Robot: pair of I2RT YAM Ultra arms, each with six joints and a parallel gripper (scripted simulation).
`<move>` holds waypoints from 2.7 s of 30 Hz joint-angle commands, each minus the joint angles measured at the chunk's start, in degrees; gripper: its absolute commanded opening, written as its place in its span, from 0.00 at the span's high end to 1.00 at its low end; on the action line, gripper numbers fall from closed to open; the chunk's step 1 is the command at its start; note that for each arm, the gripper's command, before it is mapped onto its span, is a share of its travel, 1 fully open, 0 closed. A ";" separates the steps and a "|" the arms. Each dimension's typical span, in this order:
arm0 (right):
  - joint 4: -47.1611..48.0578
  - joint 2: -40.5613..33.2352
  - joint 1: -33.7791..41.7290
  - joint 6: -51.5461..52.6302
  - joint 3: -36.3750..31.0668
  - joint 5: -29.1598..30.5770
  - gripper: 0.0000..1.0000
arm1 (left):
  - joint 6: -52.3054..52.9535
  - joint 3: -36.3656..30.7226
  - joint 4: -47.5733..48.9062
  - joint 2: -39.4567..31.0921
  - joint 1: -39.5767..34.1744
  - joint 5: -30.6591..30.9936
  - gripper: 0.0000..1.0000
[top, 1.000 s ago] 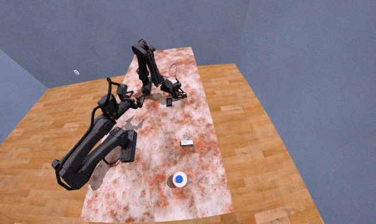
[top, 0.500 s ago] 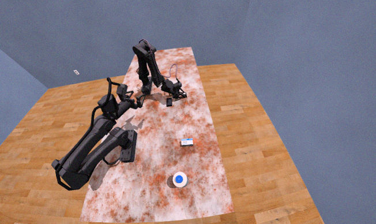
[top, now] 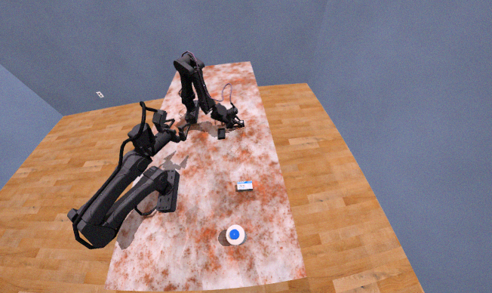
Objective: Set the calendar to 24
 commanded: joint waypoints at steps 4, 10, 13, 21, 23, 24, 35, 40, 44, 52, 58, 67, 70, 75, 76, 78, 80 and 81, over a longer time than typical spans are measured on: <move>0.47 -1.35 -0.57 -0.44 -0.76 -0.69 0.00 | -0.23 -0.59 1.70 -1.41 -0.03 -0.77 0.97; 0.47 -1.35 -0.57 -0.44 -0.76 -0.69 0.00 | -0.21 -0.59 0.80 -1.59 -0.04 -0.77 0.77; 0.47 -1.35 -0.57 -0.44 -0.76 -0.69 0.00 | -0.11 0.19 -2.60 -4.36 -0.02 -0.76 0.74; 0.47 -1.35 -0.57 -0.44 -0.76 -0.69 0.00 | 0.11 2.64 -15.79 -17.59 -0.10 -0.76 0.74; 0.39 -1.29 -0.28 0.77 -0.76 1.35 0.00 | 0.13 2.49 -14.90 -16.88 -0.09 -0.22 0.74; 0.22 -0.73 0.14 1.32 -0.73 3.22 0.00 | 0.11 2.47 -13.38 -15.96 0.01 -0.16 0.74; -1.14 1.91 10.85 8.37 1.44 28.69 0.00 | 0.60 -0.25 -1.29 -6.82 0.81 0.25 0.74; -1.02 4.50 19.94 11.41 2.08 41.77 0.00 | 0.80 -1.42 1.45 -4.53 0.96 0.36 0.74; -0.54 6.75 24.93 13.25 2.48 47.95 0.00 | 1.44 -1.63 0.72 -4.55 0.98 0.37 0.74; -0.40 9.92 30.32 15.34 3.28 53.86 0.00 | 19.14 5.31 -12.31 -3.32 2.30 0.12 0.74; -0.51 10.26 30.69 15.52 3.42 53.55 0.00 | 31.38 12.14 -22.53 -2.99 3.58 0.23 0.74; -0.54 10.28 30.72 15.45 3.44 53.59 0.00 | 46.35 20.88 -36.52 -2.42 5.09 0.10 0.74; -0.54 10.28 30.72 15.45 3.44 53.59 0.00 | 51.69 24.40 -41.74 -1.84 5.69 -0.01 0.74; -0.54 10.28 30.72 15.45 3.44 53.60 0.00 | 60.17 29.77 -49.97 -0.63 6.61 -0.26 0.74; -0.54 10.28 30.72 15.45 3.44 53.60 0.00 | 60.17 29.77 -49.97 -0.63 6.61 -0.26 0.74; -0.54 10.28 30.72 15.45 3.44 53.60 0.00 | 62.51 31.44 -52.99 -0.02 6.77 -0.46 0.74; -0.54 10.28 30.72 15.45 3.44 53.60 0.00 | 66.92 33.51 -56.54 0.51 7.23 -0.56 0.74; -0.54 10.28 30.72 15.45 3.44 53.60 0.00 | 68.82 34.59 -58.24 0.84 7.43 -0.64 0.74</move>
